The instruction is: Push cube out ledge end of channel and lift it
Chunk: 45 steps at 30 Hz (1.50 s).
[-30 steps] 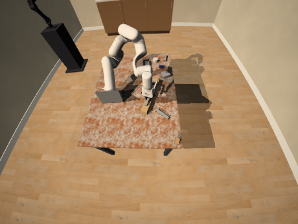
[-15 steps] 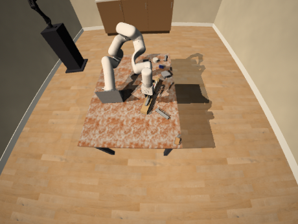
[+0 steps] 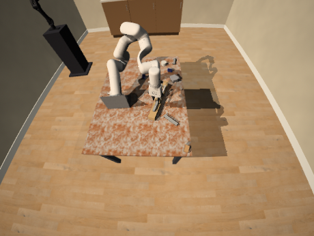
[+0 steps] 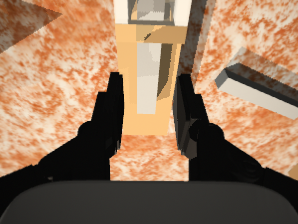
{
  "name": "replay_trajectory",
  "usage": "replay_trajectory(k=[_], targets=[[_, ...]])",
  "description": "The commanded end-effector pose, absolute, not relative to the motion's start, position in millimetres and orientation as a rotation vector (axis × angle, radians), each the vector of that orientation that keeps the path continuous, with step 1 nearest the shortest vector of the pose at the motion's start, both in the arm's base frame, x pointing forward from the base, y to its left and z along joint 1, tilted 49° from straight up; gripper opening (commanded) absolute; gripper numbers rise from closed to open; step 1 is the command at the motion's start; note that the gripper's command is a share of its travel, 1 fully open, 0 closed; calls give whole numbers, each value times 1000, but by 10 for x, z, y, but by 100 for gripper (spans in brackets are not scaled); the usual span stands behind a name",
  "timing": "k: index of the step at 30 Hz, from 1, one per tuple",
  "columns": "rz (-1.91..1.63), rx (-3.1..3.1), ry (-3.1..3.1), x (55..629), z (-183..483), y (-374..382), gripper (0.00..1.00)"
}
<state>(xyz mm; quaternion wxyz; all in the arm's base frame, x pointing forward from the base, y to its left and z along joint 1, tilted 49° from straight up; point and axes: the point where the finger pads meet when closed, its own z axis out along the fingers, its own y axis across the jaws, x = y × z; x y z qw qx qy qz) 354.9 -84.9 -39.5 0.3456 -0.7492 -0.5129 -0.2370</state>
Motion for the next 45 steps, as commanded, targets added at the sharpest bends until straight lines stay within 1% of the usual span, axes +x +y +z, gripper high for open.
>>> replay_trajectory(k=[1,5,7,12,18,24,26,45], targets=[[-627,-1937,-1358,3587,-407,-900,38],[-705,-1811,-1571,3824,-573,-1084,38],[-705,-1811,-1571,3824,-573,-1084,38],[-838,-1575,-1888,4316,-1000,-1459,38],[-962,-1344,-2167,4670,-1411,-1766,38],[-1041,-1160,-2324,4705,-1461,-1802,38],[-1115,-965,-2423,4705,-1461,-1802,38],[-1115,-965,-2423,4705,-1461,-1802,38]])
